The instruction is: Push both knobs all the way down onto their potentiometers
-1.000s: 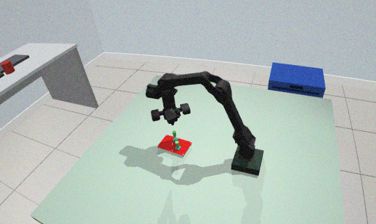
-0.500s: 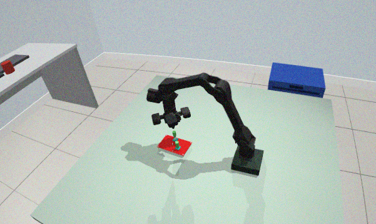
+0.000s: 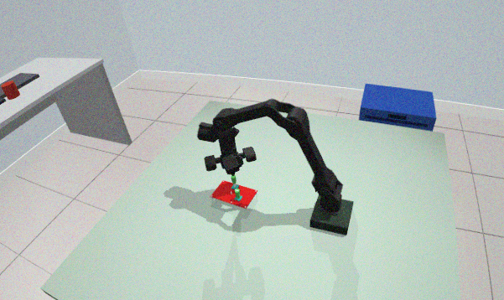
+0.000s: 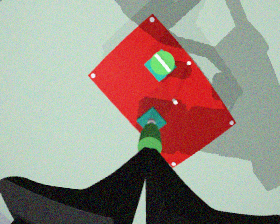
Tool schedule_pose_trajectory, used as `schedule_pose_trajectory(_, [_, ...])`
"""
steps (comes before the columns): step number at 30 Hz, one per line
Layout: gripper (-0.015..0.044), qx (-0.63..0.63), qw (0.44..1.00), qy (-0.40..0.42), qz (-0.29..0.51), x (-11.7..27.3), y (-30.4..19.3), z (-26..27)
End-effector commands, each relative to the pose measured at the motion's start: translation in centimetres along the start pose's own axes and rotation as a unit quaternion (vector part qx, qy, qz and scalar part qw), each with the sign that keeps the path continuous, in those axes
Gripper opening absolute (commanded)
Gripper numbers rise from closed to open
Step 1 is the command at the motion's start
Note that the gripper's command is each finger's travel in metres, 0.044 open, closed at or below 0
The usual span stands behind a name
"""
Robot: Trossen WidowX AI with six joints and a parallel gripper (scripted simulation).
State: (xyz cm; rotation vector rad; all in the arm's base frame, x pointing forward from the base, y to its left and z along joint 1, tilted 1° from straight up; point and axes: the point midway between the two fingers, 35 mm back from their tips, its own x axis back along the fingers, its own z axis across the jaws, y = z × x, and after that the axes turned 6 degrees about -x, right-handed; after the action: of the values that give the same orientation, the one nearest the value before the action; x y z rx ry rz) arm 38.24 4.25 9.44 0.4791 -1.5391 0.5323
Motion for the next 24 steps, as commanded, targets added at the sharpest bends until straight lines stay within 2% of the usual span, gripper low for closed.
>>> schedule_pose_trajectory(1, [0.0000,0.003,1.000,0.002,-0.002,-0.20,0.03,-0.01])
schedule_pose_trajectory(24, [0.0000,0.003,1.000,0.002,-0.002,-0.63,0.03,-0.01])
